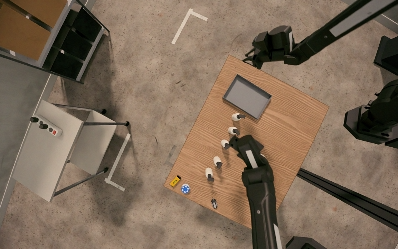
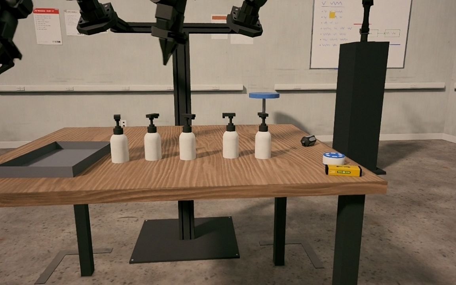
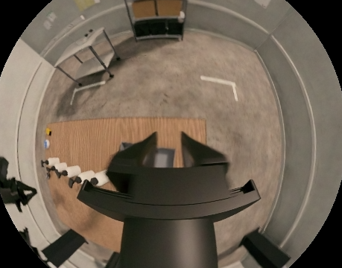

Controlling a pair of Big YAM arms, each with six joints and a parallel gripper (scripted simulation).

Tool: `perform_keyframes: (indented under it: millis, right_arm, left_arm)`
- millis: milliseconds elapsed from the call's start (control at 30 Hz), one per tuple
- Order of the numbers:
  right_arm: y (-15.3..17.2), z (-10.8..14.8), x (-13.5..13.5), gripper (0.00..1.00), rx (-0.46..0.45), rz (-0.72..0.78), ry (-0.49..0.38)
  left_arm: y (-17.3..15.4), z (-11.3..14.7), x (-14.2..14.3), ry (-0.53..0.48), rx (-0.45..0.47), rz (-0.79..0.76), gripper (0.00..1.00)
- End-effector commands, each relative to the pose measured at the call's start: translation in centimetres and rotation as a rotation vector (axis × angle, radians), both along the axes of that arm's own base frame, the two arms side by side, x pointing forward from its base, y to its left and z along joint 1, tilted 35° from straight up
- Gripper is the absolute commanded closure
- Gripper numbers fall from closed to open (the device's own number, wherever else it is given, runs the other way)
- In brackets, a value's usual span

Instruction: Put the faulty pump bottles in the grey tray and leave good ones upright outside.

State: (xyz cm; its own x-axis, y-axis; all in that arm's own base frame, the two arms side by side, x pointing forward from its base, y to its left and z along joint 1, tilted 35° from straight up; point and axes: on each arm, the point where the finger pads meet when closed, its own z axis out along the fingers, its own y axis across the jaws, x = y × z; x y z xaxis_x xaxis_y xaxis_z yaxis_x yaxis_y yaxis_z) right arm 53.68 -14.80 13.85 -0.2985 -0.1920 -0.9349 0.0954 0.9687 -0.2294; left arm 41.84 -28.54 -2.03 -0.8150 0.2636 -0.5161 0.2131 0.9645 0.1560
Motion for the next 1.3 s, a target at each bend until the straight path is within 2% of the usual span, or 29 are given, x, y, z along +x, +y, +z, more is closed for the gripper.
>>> perform_keyframes:
  millis: [0,33,167,233,367,433,633,767,833,867,1167,1267]
  right_arm:
    - [5.9,-2.1,-1.5,0.91,0.078,0.023,0.116]
    - [7.3,-2.9,-2.0,1.0,0.095,0.008,0.155]
    - [13.1,-5.5,-3.9,1.0,0.148,-0.069,0.311]
    - [15.4,-8.6,-5.3,1.0,0.152,-0.107,0.421]
    - [20.1,-10.8,-7.4,1.0,0.145,-0.16,0.547]
    - [20.1,-10.8,-7.4,1.0,0.145,-0.16,0.547]
    - [24.1,-12.8,-9.1,1.0,0.118,-0.185,0.663]
    - [25.3,-13.3,-9.5,1.0,0.098,-0.178,0.7]
    - [25.4,-13.4,-9.5,1.0,0.08,-0.164,0.706]
    - [25.0,-12.5,-8.9,1.0,0.094,-0.17,0.681]
    - [25.0,-12.5,-8.9,1.0,0.094,-0.168,0.68]
    - [24.1,-14.1,-8.0,1.0,0.077,-0.165,0.687]
  left_arm:
    - [2.0,0.6,-2.0,0.02,-0.011,0.164,1.0]
    - [2.6,0.7,-2.3,0.016,0.003,0.185,1.0]
    - [4.5,1.0,-3.4,-0.004,0.06,0.238,1.0]
    - [4.9,1.4,-3.0,-0.018,0.072,0.252,1.0]
    - [5.5,0.9,-3.3,-0.012,0.112,0.235,1.0]
    - [5.5,0.9,-3.3,-0.012,0.112,0.235,1.0]
    - [5.5,0.9,-3.4,-0.012,0.112,0.233,1.0]
    - [5.5,0.9,-3.4,-0.012,0.112,0.233,1.0]
    - [5.5,0.9,-3.4,-0.012,0.112,0.233,1.0]
    - [5.5,0.9,-3.4,-0.012,0.112,0.233,1.0]
    - [5.6,0.7,-3.0,-0.013,0.11,0.235,1.0]
    - [6.0,-0.3,-0.9,-0.016,0.125,0.216,1.0]
